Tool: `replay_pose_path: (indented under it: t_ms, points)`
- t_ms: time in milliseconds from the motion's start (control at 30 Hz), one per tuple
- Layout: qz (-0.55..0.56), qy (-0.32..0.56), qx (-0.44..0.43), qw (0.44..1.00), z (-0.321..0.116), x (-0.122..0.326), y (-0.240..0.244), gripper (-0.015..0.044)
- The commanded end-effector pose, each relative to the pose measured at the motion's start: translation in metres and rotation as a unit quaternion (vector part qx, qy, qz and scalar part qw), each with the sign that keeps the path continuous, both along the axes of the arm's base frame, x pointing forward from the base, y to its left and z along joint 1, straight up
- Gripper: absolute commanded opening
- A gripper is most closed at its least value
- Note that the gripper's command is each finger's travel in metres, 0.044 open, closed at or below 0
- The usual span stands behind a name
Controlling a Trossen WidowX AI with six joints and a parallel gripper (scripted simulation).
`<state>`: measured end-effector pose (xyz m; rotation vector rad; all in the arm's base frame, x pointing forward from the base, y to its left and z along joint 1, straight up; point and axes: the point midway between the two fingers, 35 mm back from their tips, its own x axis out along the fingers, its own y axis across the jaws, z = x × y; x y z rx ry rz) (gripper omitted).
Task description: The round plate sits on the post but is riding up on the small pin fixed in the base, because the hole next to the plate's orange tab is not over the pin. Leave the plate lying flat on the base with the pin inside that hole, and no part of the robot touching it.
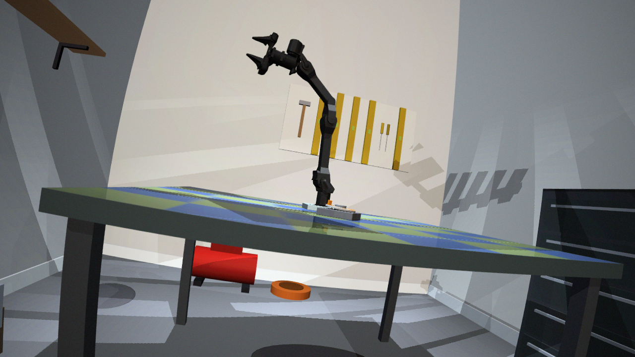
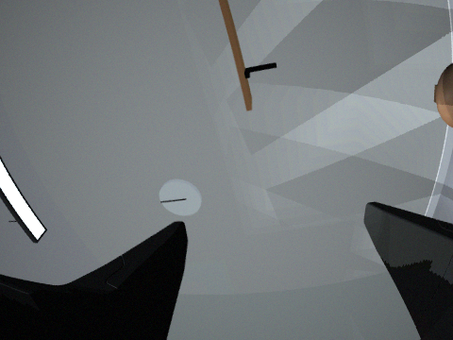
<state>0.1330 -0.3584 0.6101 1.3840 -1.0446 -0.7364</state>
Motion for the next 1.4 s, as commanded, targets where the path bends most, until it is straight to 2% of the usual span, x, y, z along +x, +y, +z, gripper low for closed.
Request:
replay_pose_path:
  t_ms: [0, 133, 267, 467, 567, 833, 1033, 1100, 1300, 1367]
  points:
    - [0.004, 0.005, 0.003, 1.0, -0.003, 0.004, -0.001, 0.0374]
    - [0.074, 0.106, 0.041, 0.991, -0.056, 0.069, 0.0, 0.0269]
    - [0.117, 0.166, 0.054, 0.978, -0.086, 0.104, 0.007, 0.0164]
    - [0.21, 0.319, 0.057, 0.922, -0.16, 0.169, 0.037, 0.0006]
    - [0.245, 0.37, 0.052, 0.895, -0.185, 0.189, 0.053, 0.0]
    - [0.364, 0.527, 0.013, 0.768, -0.271, 0.239, 0.121, 0.0]
    - [0.463, 0.634, -0.047, 0.618, -0.341, 0.258, 0.192, 0.0]
    - [0.481, 0.647, -0.059, 0.589, -0.352, 0.259, 0.206, 0.0]
    - [0.57, 0.704, -0.136, 0.4, -0.417, 0.248, 0.286, 0.0]
    - [0.582, 0.711, -0.151, 0.365, -0.426, 0.244, 0.298, 0.0]
